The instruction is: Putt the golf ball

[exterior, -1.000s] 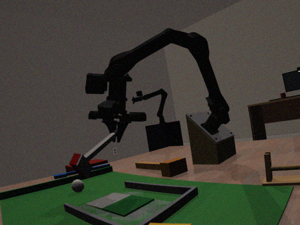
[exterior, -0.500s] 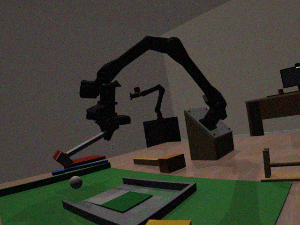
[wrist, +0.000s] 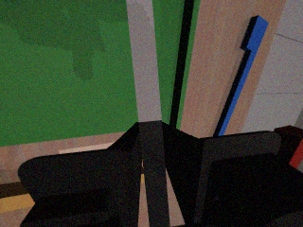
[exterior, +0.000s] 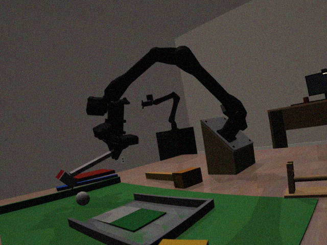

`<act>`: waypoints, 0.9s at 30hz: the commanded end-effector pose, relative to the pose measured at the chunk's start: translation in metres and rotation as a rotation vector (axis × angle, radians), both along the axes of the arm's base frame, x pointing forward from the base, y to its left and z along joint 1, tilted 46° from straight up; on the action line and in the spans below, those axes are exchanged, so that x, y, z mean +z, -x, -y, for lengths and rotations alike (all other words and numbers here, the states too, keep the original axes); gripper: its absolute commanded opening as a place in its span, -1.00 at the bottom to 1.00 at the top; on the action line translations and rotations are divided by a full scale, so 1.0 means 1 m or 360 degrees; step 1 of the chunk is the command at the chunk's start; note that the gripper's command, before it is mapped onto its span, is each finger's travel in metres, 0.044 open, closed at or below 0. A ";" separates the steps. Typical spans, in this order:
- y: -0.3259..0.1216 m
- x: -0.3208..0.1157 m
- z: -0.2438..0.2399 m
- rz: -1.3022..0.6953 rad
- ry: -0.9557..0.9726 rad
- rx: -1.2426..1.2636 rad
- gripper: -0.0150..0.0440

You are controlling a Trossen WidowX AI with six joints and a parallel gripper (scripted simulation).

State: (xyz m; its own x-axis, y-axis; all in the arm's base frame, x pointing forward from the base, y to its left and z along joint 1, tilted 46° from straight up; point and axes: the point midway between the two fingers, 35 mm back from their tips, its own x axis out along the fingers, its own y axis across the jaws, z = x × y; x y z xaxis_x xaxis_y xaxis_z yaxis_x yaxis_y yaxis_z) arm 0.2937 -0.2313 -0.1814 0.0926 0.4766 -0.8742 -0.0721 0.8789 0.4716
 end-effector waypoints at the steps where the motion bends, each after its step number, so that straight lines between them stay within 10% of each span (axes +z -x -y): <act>1: 0.000 -0.012 -0.009 -0.0008 -0.0017 -0.0011 -0.49; 27: -0.001 -0.037 -0.023 -0.0013 -0.0015 0.0003 -0.49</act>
